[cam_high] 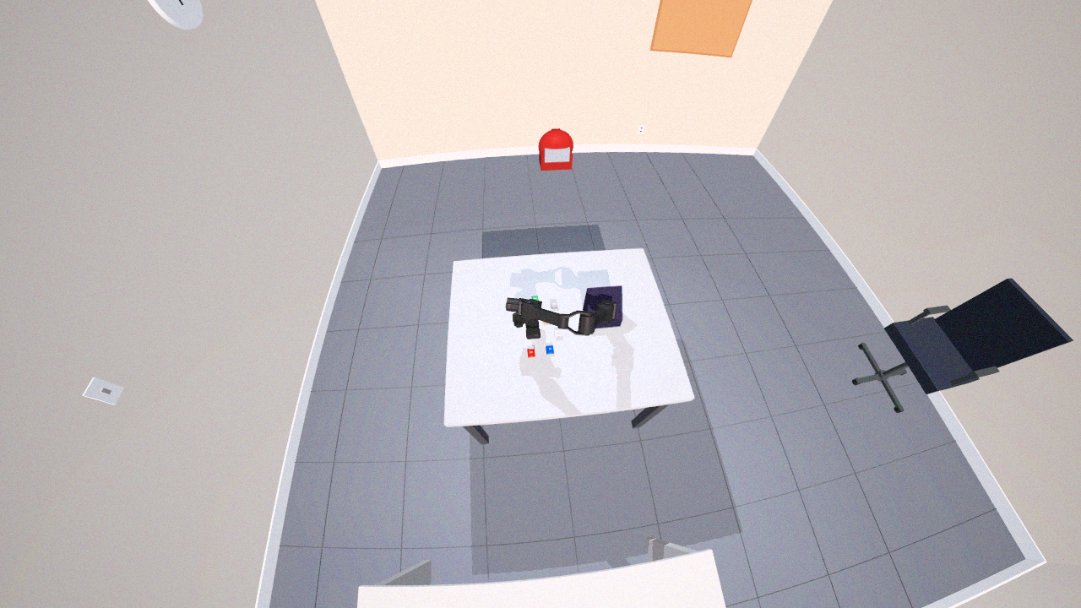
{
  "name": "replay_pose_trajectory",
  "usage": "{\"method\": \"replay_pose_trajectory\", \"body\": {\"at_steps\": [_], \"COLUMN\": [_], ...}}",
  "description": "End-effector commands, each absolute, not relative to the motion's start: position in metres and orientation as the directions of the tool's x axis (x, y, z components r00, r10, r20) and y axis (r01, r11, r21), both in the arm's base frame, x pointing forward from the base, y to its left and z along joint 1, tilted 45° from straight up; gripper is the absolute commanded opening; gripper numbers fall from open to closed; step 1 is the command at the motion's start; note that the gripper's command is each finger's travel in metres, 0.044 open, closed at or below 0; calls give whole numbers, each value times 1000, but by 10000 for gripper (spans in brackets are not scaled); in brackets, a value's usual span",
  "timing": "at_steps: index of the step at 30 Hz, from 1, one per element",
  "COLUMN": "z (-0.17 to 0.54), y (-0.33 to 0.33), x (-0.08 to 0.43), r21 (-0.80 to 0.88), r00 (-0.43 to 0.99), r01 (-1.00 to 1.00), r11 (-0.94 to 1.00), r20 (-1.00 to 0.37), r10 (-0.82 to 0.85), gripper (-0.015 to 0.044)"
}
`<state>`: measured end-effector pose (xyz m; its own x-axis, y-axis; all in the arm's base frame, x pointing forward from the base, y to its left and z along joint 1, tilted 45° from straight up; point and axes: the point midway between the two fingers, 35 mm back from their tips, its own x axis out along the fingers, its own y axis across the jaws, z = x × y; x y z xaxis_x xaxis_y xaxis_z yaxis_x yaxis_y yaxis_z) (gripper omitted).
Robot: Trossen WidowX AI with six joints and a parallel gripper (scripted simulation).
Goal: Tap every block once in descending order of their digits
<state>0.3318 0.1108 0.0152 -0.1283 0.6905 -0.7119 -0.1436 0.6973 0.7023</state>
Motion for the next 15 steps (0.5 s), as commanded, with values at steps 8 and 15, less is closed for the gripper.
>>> {"method": "replay_pose_trajectory", "body": {"at_steps": [8,15], "z": [5,-3], "y": [120,128], "x": [333,332], "r21": [706,706], "r00": [-110,-110], "r01": [-138,-138], "r11": [695,694], "r20": [-708,-708], "r10": [697,698], "gripper": [20,20]}}
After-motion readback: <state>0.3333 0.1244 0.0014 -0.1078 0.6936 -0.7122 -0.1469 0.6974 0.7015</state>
